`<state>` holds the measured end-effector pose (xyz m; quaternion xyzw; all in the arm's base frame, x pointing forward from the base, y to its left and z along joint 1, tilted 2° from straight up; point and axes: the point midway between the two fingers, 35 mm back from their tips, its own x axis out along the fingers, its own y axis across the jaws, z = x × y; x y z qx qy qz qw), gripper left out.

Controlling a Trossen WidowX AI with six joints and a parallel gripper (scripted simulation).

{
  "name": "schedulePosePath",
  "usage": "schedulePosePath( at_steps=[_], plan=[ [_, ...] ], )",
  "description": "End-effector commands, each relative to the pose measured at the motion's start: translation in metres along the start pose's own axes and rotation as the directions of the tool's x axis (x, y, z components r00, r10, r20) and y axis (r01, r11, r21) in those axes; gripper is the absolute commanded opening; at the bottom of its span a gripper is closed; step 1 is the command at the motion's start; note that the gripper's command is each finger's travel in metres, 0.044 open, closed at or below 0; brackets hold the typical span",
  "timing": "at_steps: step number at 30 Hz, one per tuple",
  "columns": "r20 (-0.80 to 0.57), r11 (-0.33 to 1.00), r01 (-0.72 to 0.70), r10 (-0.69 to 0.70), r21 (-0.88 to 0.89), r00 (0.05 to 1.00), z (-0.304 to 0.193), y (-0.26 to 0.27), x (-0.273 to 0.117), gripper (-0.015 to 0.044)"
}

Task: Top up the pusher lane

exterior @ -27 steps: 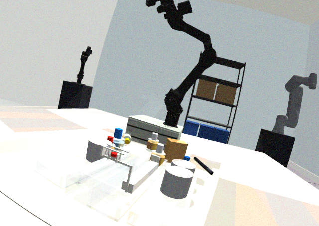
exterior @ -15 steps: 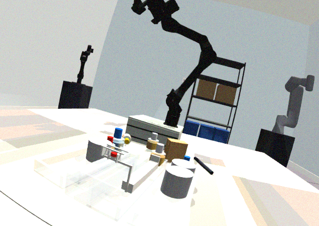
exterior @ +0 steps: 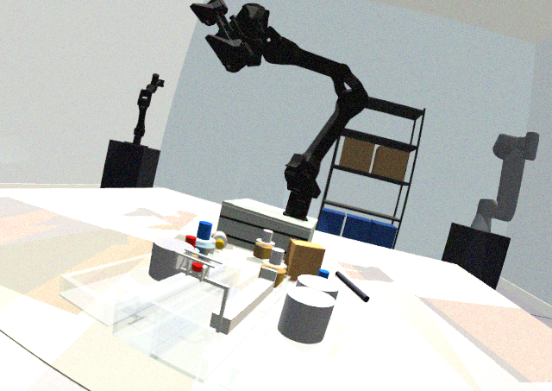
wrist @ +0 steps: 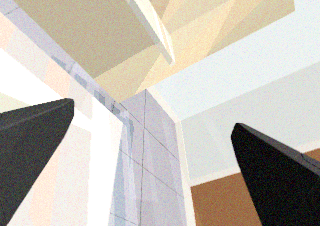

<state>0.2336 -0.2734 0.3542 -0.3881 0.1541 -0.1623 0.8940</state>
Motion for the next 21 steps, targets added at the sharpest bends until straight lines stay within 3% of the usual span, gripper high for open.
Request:
schedulePosePath(
  at_steps=[1, 6, 10, 16, 21],
  plan=[
    [-0.082, 0.969, -0.134, 0.154, 0.209, 0.985, -0.016, 0.057, 0.018, 0.0440],
    [-0.202, 0.846, -0.273, 0.398, 0.457, 0.895, -0.032, 0.145, 0.024, 0.0440],
    [-0.301, 0.733, -0.320, 0.578, 0.600, 0.759, -0.043, 0.214, 0.010, 0.0440],
    [-0.464, 0.626, -0.304, 0.756, 0.718, 0.461, -0.062, 0.300, -0.041, 0.0440],
    [-0.606, 0.633, -0.268, 0.773, 0.726, 0.184, -0.080, 0.344, -0.098, 0.0440]
  ],
)
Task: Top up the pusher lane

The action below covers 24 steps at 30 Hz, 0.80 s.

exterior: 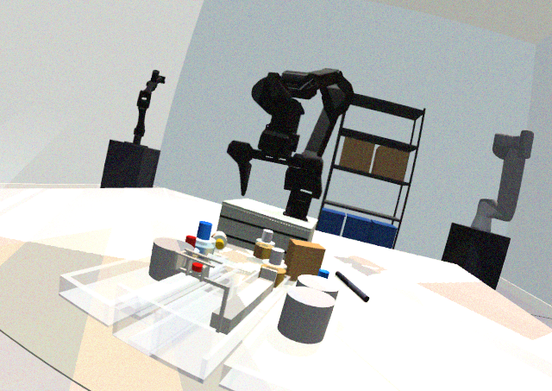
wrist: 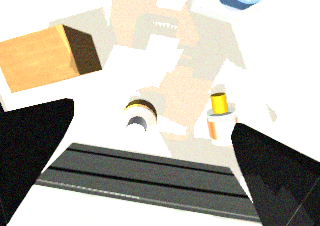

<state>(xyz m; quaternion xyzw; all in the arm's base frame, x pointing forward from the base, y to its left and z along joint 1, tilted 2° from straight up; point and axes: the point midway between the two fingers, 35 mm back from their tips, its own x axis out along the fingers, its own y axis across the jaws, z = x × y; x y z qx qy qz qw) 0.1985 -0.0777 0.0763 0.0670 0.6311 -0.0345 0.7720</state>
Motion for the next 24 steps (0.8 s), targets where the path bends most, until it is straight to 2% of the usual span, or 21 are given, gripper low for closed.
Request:
schedulePosePath(
  at_steps=[1, 7, 11, 24],
  plan=[
    [-0.176, 0.999, 0.028, -0.025, 0.017, 0.984, -0.038, 0.013, 0.012, 0.0440],
    [-0.186, 0.999, 0.031, -0.027, 0.016, 0.982, -0.036, 0.014, 0.015, 0.0440],
    [-0.186, 0.999, 0.030, -0.027, 0.016, 0.982, -0.041, 0.014, 0.046, 0.0440],
    [-0.186, 0.999, 0.030, -0.027, 0.016, 0.982, -0.044, 0.013, 0.064, 0.0440]
  ],
)
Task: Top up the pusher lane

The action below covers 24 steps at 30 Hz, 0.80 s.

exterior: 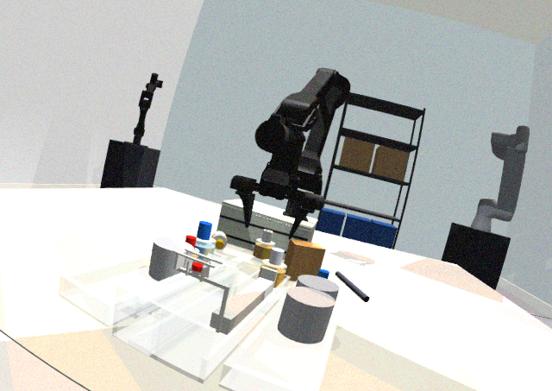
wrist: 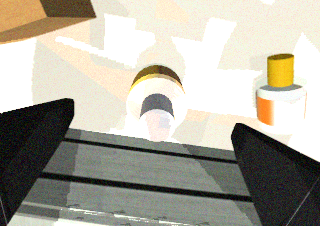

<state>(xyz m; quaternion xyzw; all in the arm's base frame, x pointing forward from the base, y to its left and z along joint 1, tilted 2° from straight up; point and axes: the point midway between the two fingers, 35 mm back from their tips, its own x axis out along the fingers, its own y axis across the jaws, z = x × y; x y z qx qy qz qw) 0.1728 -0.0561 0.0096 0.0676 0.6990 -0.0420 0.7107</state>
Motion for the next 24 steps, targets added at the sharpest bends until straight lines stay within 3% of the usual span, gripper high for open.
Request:
schedulePosePath(
  at_steps=[1, 21, 24],
  plan=[
    [-0.006, 1.000, 0.004, -0.004, 0.006, 1.000, -0.002, 0.000, 0.005, 0.0440],
    [-0.006, 1.000, 0.004, -0.004, 0.006, 1.000, -0.002, 0.000, 0.035, 0.0440],
    [-0.006, 1.000, 0.004, -0.004, 0.006, 1.000, -0.002, 0.000, 0.035, 0.0361]
  ],
)
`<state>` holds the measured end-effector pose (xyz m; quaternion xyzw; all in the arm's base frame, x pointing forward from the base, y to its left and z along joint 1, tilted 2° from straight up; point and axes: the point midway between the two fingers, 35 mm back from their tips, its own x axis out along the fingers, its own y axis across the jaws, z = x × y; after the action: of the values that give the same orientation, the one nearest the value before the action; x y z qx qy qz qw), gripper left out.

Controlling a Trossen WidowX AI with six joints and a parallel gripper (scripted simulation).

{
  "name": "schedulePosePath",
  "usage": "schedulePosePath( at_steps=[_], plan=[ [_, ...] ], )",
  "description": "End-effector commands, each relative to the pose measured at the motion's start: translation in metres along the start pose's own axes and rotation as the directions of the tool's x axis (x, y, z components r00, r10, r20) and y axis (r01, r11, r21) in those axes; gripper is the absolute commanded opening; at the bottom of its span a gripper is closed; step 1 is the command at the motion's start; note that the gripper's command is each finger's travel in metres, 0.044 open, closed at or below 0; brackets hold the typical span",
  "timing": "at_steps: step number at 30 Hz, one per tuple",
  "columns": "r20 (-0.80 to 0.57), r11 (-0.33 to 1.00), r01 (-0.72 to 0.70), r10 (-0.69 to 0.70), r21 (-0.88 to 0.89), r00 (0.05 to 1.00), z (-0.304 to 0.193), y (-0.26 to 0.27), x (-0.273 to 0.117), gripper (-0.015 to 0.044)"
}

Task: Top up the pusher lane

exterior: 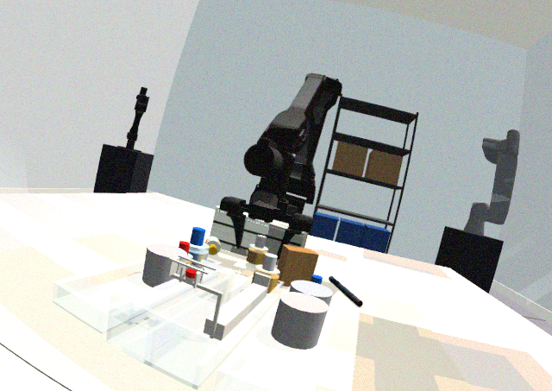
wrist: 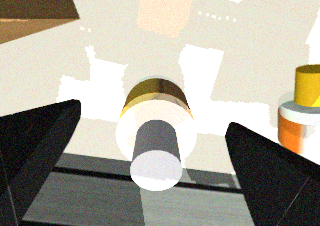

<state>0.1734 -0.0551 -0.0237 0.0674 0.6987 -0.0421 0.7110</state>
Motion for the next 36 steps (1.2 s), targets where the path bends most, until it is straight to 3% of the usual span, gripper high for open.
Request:
schedulePosePath(
  at_steps=[1, 7, 12, 18, 31, 36],
  plan=[
    [-0.007, 1.000, 0.004, -0.003, 0.006, 1.000, -0.002, 0.000, 0.002, 0.0335],
    [-0.007, 1.000, 0.004, -0.003, 0.006, 1.000, -0.002, 0.000, 0.002, 0.0177],
    [-0.007, 1.000, 0.004, -0.003, 0.006, 1.000, -0.002, 0.000, 0.002, 0.0144],
    [-0.006, 1.000, 0.004, -0.004, 0.006, 1.000, 0.002, -0.001, -0.018, 0.0000],
    [-0.006, 1.000, 0.004, -0.004, 0.006, 1.000, -0.006, -0.001, -0.101, 0.0000],
    [-0.006, 1.000, 0.004, -0.004, 0.008, 1.000, -0.005, 0.000, -0.105, 0.0000]
  ],
)
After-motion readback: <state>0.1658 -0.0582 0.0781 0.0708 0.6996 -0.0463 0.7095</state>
